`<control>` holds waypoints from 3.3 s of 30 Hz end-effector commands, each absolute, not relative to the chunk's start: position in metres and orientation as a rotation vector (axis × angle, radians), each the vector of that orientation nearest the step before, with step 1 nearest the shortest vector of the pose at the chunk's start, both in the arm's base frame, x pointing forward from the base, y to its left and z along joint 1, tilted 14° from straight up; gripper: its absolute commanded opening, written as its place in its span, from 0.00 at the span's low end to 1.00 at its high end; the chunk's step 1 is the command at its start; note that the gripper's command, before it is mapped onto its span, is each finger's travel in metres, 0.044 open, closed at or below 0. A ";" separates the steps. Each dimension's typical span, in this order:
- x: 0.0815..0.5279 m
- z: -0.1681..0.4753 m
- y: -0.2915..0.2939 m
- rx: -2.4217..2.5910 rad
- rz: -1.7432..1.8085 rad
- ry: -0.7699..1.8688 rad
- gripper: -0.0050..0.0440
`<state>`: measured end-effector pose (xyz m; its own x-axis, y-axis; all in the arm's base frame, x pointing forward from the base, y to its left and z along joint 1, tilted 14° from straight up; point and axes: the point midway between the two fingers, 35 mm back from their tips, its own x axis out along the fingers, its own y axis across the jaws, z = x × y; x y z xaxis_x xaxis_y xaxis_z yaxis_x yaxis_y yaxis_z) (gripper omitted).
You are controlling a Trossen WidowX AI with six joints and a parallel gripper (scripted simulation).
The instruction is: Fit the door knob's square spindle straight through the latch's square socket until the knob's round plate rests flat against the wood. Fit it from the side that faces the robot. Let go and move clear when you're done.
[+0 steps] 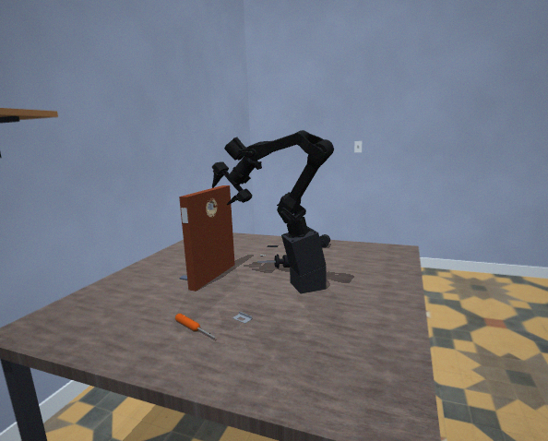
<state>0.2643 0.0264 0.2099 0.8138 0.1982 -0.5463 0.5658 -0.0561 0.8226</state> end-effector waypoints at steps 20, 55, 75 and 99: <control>0.272 0.199 0.028 1.631 -0.347 0.623 1.00; 0.263 0.209 0.026 1.625 -0.354 0.628 1.00; 0.232 0.226 0.018 1.625 -0.354 0.628 1.00; 0.332 0.214 -0.105 1.910 -0.831 0.437 1.00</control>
